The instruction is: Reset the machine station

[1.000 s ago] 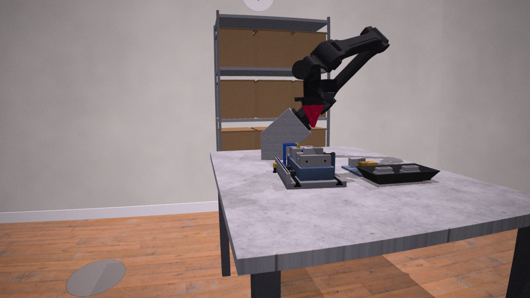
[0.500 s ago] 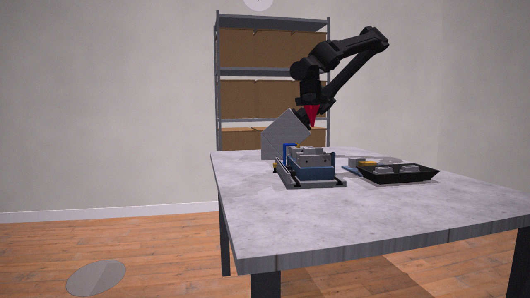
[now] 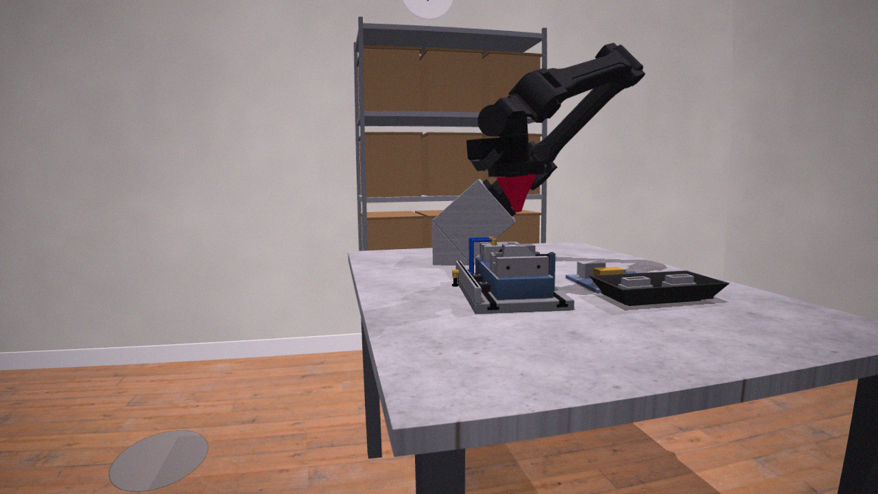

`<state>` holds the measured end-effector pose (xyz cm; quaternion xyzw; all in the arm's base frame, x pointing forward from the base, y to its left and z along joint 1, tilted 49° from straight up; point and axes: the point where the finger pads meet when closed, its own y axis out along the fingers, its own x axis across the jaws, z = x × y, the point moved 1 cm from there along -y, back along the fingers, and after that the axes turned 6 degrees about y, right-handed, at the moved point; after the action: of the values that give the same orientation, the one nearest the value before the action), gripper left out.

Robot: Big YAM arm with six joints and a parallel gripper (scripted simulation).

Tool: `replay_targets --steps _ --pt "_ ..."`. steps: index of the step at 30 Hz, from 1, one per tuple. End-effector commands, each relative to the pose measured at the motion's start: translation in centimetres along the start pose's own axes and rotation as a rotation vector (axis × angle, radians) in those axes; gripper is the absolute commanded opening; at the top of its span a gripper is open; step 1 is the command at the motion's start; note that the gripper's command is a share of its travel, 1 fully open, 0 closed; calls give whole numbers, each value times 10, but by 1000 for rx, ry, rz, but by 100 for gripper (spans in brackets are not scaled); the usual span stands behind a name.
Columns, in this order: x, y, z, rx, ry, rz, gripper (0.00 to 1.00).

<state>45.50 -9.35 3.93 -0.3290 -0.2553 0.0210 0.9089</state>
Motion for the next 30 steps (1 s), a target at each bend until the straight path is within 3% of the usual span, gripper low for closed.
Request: replay_targets --steps 1,8,30 --pt "1 -5 -1 -47 225 -20 0" --pt "1 -5 0 -92 545 -37 0" --pt "-1 1 -7 -82 556 -29 0"
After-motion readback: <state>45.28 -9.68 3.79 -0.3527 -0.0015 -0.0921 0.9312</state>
